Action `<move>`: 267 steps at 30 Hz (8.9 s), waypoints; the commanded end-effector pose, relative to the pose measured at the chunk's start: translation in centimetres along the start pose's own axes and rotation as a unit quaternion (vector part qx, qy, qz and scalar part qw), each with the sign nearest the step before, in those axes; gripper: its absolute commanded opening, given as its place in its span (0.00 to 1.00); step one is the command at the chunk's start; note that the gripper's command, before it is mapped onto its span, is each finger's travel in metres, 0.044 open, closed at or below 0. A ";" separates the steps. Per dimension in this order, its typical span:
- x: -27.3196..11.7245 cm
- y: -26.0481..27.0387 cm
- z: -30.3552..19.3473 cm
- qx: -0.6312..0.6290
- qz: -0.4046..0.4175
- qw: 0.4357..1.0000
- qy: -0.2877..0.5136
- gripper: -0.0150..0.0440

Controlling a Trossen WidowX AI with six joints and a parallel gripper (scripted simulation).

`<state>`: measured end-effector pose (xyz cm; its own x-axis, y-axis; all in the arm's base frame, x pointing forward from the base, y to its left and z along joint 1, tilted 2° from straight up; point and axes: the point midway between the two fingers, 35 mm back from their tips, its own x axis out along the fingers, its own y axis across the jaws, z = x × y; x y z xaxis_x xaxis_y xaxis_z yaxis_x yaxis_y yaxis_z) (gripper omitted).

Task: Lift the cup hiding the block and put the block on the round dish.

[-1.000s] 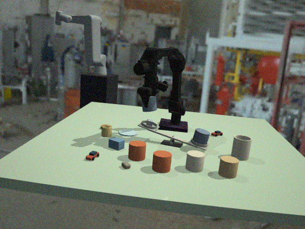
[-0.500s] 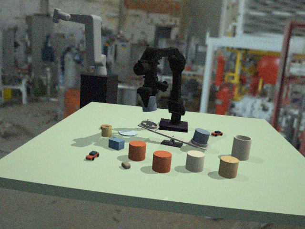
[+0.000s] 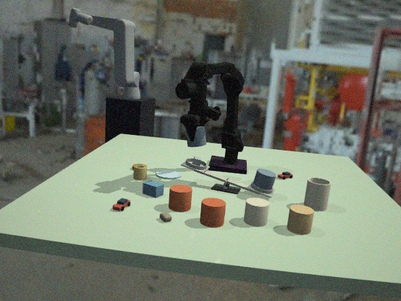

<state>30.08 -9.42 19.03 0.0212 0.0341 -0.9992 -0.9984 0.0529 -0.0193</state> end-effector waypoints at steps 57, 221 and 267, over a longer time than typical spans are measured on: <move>9.5 12.7 -17.8 -0.002 0.002 1.000 0.011 0.25; 7.5 -0.2 1.3 0.989 -0.004 0.145 -0.003 0.69; 0.3 -0.2 1.3 0.989 -0.004 0.145 -0.003 0.25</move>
<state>30.43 -8.18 17.53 0.0216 0.0236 -0.9995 0.9720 0.2335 0.0265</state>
